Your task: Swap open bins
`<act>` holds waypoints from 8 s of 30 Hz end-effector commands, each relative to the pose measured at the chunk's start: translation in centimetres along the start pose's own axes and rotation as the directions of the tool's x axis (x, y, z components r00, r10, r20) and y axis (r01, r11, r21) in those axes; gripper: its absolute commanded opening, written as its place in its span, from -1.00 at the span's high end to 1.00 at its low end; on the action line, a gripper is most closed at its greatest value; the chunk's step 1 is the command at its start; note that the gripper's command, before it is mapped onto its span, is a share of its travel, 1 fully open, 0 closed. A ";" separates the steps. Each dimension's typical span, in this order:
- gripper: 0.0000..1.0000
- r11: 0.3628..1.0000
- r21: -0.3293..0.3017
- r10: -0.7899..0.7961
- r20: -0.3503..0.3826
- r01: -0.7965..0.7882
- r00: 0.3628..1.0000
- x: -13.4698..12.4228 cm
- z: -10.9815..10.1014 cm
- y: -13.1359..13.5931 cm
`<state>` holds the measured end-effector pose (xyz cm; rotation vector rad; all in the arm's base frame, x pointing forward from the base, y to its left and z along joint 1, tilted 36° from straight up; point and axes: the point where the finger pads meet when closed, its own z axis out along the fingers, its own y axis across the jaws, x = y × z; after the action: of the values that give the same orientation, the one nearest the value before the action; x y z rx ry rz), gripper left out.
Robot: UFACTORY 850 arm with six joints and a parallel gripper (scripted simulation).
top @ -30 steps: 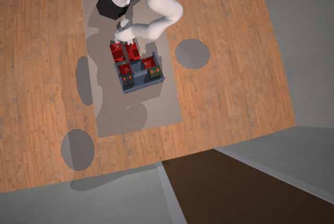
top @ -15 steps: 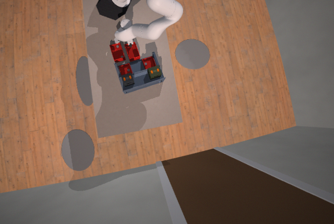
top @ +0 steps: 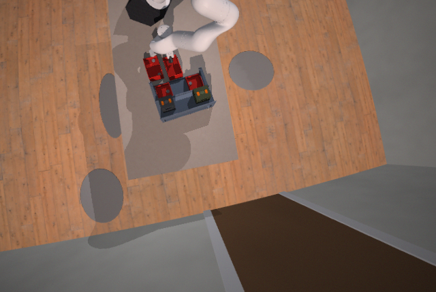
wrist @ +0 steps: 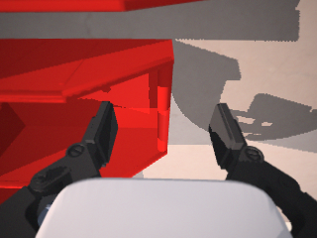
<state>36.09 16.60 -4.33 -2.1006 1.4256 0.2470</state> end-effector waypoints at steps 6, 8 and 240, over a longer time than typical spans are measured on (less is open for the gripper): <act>-0.89 1.000 0.001 0.000 0.000 0.000 1.000 0.0 0.0 0.0; -0.89 1.000 0.001 0.000 0.000 0.000 1.000 0.0 0.0 0.0; 0.49 0.000 0.000 1.000 0.001 -1.000 0.000 -4.8 -11.3 -8.4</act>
<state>39.66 16.10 10.37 -0.5173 2.7023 0.7842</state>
